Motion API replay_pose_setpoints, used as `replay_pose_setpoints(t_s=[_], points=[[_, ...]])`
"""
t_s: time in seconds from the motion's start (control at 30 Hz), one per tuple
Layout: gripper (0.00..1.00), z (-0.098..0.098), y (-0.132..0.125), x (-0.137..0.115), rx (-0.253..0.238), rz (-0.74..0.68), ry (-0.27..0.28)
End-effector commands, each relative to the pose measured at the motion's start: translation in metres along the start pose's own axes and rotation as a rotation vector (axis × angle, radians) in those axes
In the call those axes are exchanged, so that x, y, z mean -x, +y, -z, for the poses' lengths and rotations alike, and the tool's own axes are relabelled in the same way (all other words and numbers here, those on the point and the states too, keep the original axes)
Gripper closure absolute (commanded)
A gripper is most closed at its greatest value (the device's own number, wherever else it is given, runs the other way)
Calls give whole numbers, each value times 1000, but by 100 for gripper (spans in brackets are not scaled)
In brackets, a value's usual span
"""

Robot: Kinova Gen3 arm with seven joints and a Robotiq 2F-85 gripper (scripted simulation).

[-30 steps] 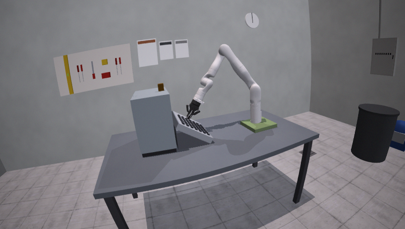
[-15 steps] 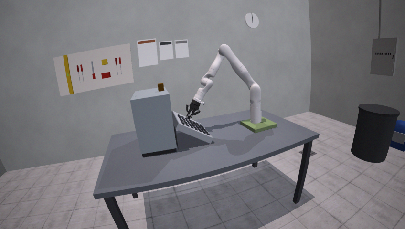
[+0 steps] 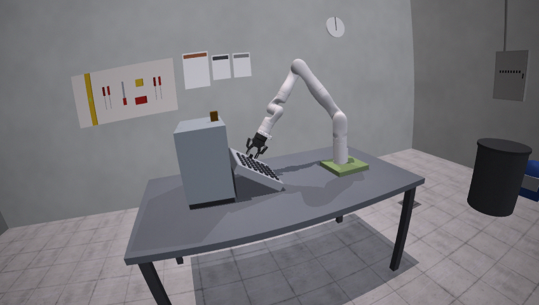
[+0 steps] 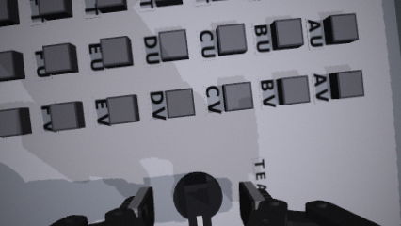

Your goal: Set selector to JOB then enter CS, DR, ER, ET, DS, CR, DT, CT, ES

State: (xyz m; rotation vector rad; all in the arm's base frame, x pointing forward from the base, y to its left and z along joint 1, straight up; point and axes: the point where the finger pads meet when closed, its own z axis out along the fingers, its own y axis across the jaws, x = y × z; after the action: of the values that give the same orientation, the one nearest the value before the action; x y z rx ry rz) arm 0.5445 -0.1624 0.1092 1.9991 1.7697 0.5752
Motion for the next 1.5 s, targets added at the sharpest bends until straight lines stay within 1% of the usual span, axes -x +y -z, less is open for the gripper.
replay_pose_setpoints(t_s=[0.0, 0.57, 0.73, 0.9, 0.97, 1.47], points=[[40, 1, 1, 0, 2, 0, 0], [40, 1, 1, 0, 2, 0, 0], [40, 3, 1, 0, 2, 0, 0], [40, 11, 1, 0, 2, 0, 0], [40, 11, 1, 0, 2, 0, 0], [40, 47, 1, 0, 2, 0, 0]])
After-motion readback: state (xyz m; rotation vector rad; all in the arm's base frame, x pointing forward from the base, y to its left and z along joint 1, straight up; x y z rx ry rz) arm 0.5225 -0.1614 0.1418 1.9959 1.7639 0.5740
